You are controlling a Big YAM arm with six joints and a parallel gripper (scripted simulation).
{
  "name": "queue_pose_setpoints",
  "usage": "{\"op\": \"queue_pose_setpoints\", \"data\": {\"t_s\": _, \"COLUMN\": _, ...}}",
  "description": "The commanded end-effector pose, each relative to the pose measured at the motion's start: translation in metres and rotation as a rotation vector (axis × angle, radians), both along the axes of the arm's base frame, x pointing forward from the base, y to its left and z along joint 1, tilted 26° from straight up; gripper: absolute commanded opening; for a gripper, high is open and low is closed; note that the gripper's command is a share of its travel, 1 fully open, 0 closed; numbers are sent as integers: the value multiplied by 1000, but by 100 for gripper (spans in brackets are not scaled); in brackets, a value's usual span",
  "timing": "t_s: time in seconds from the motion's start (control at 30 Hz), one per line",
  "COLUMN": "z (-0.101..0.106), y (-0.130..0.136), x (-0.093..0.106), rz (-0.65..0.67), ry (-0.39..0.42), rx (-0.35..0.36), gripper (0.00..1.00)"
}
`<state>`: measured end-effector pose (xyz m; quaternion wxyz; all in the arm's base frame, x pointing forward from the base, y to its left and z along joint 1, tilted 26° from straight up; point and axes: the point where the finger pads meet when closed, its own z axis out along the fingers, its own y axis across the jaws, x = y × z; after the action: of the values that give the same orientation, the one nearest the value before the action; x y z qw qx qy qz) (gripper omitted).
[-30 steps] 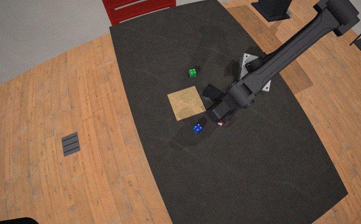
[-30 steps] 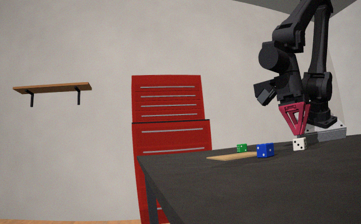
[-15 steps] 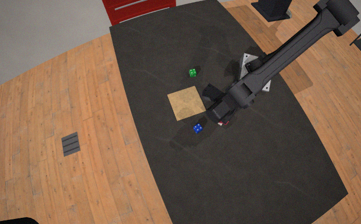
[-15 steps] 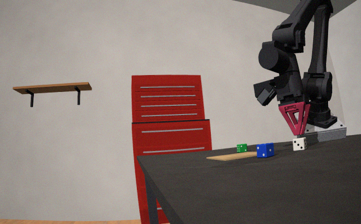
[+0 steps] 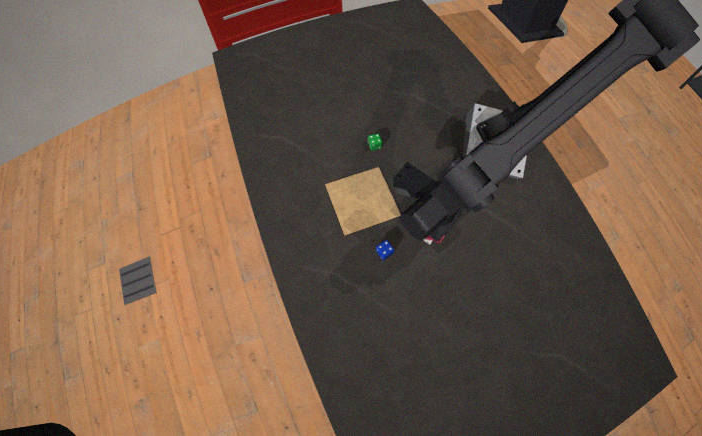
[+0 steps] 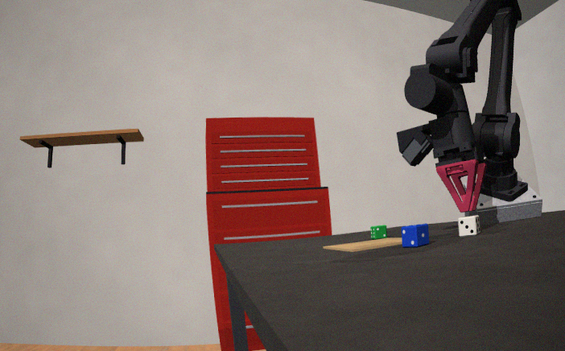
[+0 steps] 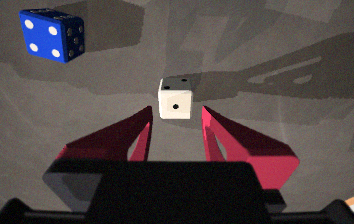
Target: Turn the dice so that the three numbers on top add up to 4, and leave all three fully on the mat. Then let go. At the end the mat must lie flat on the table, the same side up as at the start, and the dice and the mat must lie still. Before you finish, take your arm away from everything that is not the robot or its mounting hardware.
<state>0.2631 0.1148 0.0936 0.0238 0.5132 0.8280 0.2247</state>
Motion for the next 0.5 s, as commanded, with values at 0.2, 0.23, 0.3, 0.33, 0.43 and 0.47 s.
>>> {"op": "queue_pose_setpoints", "data": {"t_s": 0.2, "z": 8, "y": -2, "x": 7, "rz": -6, "ry": -32, "rx": 2, "gripper": 45}}
{"op": "queue_pose_setpoints", "data": {"t_s": 0.23, "z": 9, "y": -1, "x": 8, "rz": -6, "ry": -33, "rx": 2, "gripper": 45}}
{"op": "queue_pose_setpoints", "data": {"t_s": 0.3, "z": 11, "y": -1, "x": 11, "rz": -6, "ry": -35, "rx": 2, "gripper": 45}}
{"op": "queue_pose_setpoints", "data": {"t_s": 0.33, "z": 11, "y": -1, "x": 12, "rz": -6, "ry": -36, "rx": 3, "gripper": 45}}
{"op": "queue_pose_setpoints", "data": {"t_s": 0.43, "z": 12, "y": -1, "x": 13, "rz": -6, "ry": -36, "rx": 3, "gripper": 45}}
{"op": "queue_pose_setpoints", "data": {"t_s": 0.47, "z": 12, "y": 0, "x": 13, "rz": -6, "ry": -37, "rx": 3, "gripper": 45}}
